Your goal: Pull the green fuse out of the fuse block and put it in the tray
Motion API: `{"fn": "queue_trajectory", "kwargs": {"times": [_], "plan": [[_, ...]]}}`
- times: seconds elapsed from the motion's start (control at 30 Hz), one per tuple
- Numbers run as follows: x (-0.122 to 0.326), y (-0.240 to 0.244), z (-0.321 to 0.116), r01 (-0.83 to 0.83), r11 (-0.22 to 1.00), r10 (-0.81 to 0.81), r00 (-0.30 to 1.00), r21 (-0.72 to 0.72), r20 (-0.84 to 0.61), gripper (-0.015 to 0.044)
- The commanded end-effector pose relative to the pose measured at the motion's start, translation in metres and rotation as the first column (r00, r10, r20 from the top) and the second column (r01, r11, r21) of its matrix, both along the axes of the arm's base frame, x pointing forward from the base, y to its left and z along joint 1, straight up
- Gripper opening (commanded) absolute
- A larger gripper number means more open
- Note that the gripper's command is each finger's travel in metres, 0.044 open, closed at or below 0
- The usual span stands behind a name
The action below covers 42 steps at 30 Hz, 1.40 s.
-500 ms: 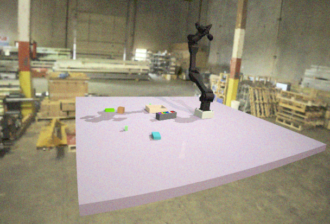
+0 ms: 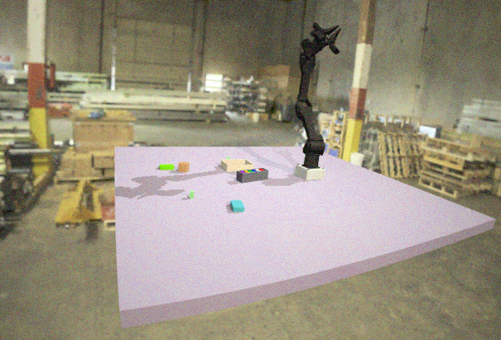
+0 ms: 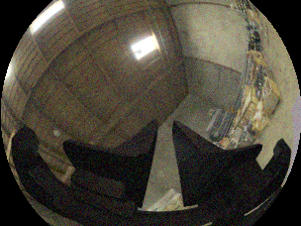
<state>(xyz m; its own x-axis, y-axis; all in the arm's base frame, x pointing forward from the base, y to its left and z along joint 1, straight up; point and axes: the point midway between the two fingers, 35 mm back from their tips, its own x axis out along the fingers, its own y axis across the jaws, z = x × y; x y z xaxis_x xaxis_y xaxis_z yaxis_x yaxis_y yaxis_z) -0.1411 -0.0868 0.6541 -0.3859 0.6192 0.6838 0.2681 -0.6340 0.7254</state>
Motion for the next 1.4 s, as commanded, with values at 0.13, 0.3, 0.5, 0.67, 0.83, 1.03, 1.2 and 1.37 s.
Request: {"fn": "queue_trajectory", "kwargs": {"times": [0.13, 0.3, 0.5, 0.67, 0.83, 1.03, 1.2, 1.37], "plan": [[0.04, 0.082, -0.003, 0.195, 0.971, -0.203, 0.978, -0.136, -0.046, 0.0074], [0.077, 0.134, -0.009, 0.309, 0.922, -0.334, 0.94, -0.235, -0.072, 0.0074], [0.142, 0.199, -0.031, 0.454, 0.802, -0.52, 0.851, -0.388, -0.079, 0.0074], [0.205, 0.239, -0.061, 0.548, 0.655, -0.667, 0.743, -0.52, -0.058, 0.0074], [0.27, 0.262, -0.098, 0.607, 0.483, -0.785, 0.619, -0.632, -0.006, 0.0074], [0.345, 0.269, -0.15, 0.63, 0.248, -0.879, 0.466, -0.736, 0.102, 0.0074], [0.407, 0.26, -0.213, 0.542, 0.043, -0.916, 0.357, -0.839, 0.184, 0.0074], [0.457, 0.233, -0.281, 0.404, -0.149, -0.922, 0.272, -0.903, 0.274, 0.0074]]}}
